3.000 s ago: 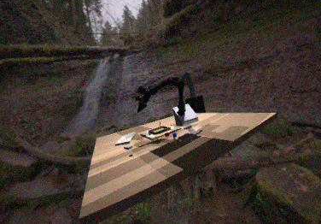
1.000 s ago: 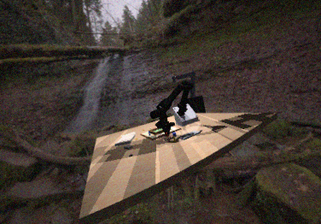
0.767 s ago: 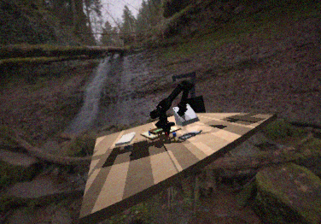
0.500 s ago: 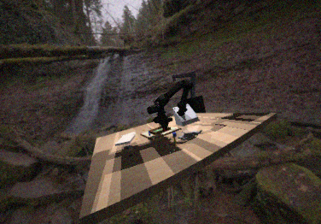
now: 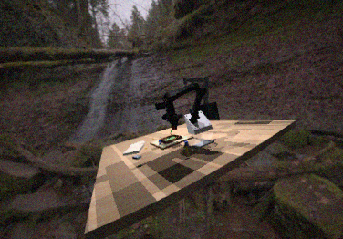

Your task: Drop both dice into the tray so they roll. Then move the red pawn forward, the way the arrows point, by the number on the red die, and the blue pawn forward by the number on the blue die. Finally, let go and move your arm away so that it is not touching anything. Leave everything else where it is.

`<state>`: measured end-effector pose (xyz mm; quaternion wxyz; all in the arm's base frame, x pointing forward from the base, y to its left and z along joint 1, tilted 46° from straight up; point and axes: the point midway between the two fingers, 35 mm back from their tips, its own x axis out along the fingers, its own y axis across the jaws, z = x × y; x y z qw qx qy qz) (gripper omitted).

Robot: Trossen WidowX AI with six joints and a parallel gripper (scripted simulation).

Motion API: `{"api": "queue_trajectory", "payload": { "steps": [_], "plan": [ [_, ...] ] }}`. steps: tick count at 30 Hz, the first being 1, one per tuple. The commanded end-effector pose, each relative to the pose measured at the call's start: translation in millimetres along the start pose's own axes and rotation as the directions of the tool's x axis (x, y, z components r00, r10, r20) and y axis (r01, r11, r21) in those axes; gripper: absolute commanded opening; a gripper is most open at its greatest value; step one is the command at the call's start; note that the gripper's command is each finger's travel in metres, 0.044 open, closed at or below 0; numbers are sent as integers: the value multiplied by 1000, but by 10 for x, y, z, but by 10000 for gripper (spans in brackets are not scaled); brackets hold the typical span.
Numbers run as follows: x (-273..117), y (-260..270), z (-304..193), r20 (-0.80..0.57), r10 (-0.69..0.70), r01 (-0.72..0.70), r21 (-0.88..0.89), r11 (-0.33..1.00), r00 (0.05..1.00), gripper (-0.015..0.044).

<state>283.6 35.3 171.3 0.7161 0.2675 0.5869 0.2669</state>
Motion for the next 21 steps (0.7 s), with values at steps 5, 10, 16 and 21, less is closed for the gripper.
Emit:
{"api": "queue_trajectory", "payload": {
  "steps": [5, 10, 16, 21],
  "plan": [
    [-2, -144, 5, -1, 1, -1, 147, 989, 1000, 0],
    [39, -325, 11, -1, -3, 3, 314, 949, 1000, 0],
    [86, -543, 2, -1, -6, 6, 503, 864, 1000, 0],
    [127, -719, -19, -1, -8, 7, 643, 766, 1000, 0]
  ]
}}
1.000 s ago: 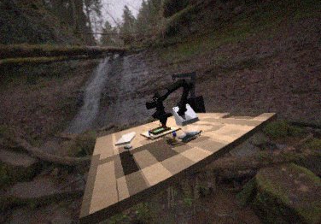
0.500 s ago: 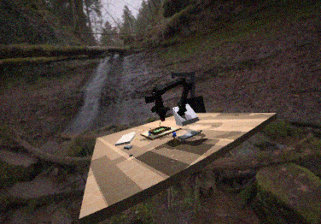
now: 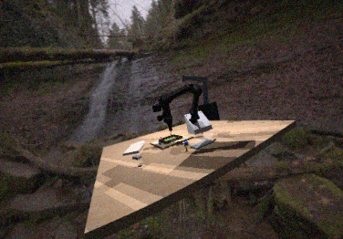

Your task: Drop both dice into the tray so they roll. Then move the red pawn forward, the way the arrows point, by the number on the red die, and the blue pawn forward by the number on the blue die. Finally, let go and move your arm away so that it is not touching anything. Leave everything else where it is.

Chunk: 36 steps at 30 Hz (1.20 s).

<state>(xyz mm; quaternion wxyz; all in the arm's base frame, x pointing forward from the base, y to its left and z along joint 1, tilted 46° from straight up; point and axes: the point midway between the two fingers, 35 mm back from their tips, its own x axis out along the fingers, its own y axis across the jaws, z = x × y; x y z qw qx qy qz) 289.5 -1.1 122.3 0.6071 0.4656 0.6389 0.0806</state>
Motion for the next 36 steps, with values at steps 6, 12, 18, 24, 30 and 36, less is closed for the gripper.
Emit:
{"api": "queue_trajectory", "payload": {
  "steps": [6, 12, 18, 24, 30, 36],
  "plan": [
    [80, -297, 129, 0, -6, 5, 303, 953, 1000, 0],
    [131, -491, 194, -1, -5, 5, 491, 871, 1000, 0],
    [183, -685, 242, -2, -4, 4, 658, 753, 1000, 0],
    [237, -879, 273, -4, -1, 4, 798, 603, 1000, 0],
    [286, -1048, 287, -6, 3, 4, 893, 449, 1000, 0],
    [300, -1058, 279, -8, -20, 16, 896, 444, 1000, 0]
  ]
}}
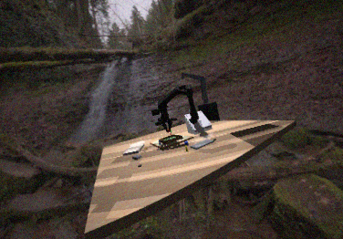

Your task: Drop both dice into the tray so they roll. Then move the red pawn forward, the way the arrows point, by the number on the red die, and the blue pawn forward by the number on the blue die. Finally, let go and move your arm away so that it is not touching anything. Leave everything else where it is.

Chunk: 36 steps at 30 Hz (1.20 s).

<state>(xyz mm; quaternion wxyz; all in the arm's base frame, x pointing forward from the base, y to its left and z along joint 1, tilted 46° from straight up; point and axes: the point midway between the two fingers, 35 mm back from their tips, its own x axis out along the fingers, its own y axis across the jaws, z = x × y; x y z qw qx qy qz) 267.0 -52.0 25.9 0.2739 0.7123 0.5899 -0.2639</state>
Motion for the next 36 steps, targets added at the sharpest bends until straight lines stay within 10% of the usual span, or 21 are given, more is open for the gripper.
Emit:
{"api": "queue_trajectory", "payload": {
  "steps": [1, 25, 36],
  "plan": [
    [28, -25, 16, 42, -24, 23, 16, 1000, 999, 0],
    [162, -136, 53, 721, -33, 21, 26, 999, 692, 0],
    [-263, 17, -235, 749, -9, -2, 14, 1000, 662, 0]
  ]
}}
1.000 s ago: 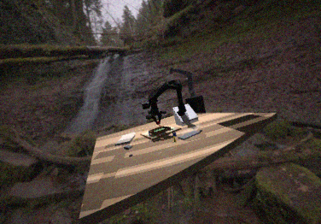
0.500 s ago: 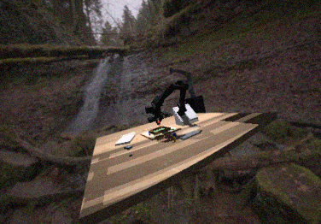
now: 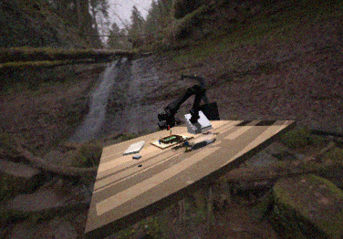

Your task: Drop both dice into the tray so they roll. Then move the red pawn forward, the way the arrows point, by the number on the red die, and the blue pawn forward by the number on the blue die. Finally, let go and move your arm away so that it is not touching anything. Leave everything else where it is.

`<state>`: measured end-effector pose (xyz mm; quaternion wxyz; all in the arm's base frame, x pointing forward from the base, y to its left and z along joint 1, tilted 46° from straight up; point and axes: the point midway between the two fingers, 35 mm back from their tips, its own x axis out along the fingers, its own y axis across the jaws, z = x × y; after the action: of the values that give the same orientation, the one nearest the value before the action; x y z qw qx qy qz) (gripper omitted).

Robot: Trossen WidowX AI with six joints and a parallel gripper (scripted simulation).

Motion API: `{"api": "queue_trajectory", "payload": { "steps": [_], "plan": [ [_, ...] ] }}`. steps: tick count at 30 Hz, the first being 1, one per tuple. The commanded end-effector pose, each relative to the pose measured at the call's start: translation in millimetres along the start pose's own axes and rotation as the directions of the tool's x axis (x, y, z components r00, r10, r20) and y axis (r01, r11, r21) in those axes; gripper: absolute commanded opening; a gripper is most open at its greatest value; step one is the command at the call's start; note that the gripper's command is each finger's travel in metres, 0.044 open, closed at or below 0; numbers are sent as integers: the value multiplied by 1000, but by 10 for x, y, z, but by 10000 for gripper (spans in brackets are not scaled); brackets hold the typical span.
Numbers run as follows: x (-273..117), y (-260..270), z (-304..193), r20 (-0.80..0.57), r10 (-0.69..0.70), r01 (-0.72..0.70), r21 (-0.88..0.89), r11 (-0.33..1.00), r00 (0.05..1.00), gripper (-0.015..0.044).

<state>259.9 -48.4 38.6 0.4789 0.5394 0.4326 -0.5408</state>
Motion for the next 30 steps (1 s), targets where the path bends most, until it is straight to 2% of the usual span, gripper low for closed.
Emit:
{"api": "queue_trajectory", "payload": {
  "steps": [1, 21, 30],
  "plan": [
    [-219, 76, 56, 9, 22, -22, 0, 1000, 1000, 0],
    [-199, 55, 44, 4, 21, -21, 4, 1000, 1000, 0],
    [-213, 56, 60, 4, 21, -21, 4, 1000, 1000, 236]
  ]
}}
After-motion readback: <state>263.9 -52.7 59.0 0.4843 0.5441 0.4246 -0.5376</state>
